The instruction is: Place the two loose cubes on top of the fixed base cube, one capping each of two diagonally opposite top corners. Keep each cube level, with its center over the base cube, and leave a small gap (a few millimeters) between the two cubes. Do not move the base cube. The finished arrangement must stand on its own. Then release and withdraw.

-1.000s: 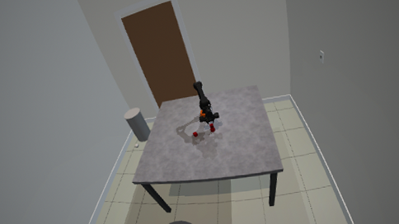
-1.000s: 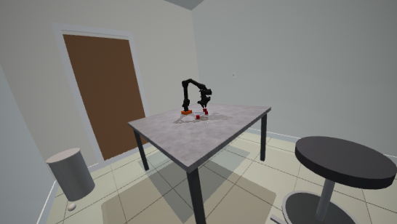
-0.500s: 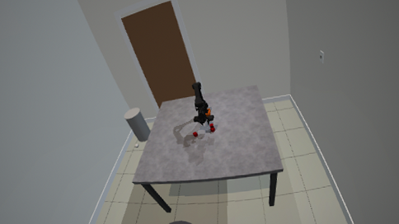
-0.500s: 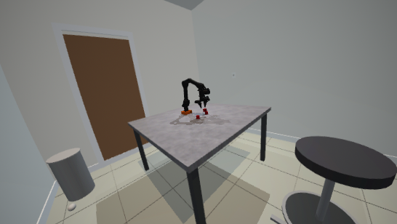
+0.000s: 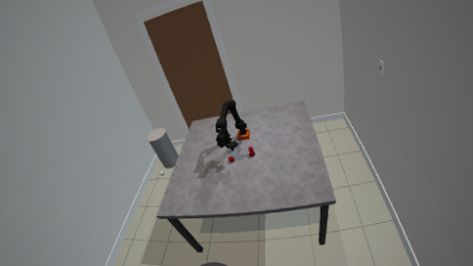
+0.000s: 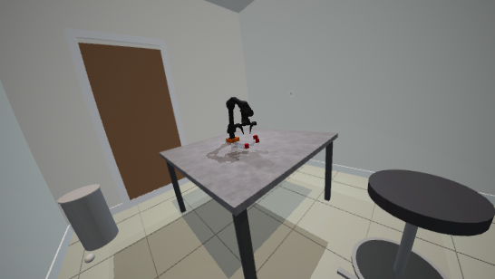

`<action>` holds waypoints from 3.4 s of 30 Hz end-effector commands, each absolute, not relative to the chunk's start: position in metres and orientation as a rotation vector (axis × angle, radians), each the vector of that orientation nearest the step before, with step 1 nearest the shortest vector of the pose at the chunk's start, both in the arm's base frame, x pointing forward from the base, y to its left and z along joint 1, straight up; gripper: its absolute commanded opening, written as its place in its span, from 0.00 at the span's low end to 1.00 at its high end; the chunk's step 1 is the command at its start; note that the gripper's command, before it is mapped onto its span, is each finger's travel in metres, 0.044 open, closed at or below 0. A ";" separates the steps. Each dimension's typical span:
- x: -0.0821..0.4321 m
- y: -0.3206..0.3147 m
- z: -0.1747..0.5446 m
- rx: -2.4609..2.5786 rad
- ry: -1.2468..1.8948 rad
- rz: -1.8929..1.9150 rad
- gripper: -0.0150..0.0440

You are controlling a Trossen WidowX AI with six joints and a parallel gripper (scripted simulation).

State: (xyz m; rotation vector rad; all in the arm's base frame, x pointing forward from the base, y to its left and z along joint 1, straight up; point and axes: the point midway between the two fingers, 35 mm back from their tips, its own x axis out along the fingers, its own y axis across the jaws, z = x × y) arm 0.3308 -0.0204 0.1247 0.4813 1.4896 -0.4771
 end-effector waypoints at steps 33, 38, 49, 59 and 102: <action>0.338 -0.041 0.040 0.581 1.465 -0.574 0.70; 0.338 -0.041 0.032 0.581 1.465 -0.574 0.70; 0.338 -0.041 0.021 0.581 1.465 -0.574 0.57; 0.339 -0.041 0.029 0.581 1.465 -0.574 0.43; 0.335 -0.020 0.130 0.519 1.484 -0.501 0.43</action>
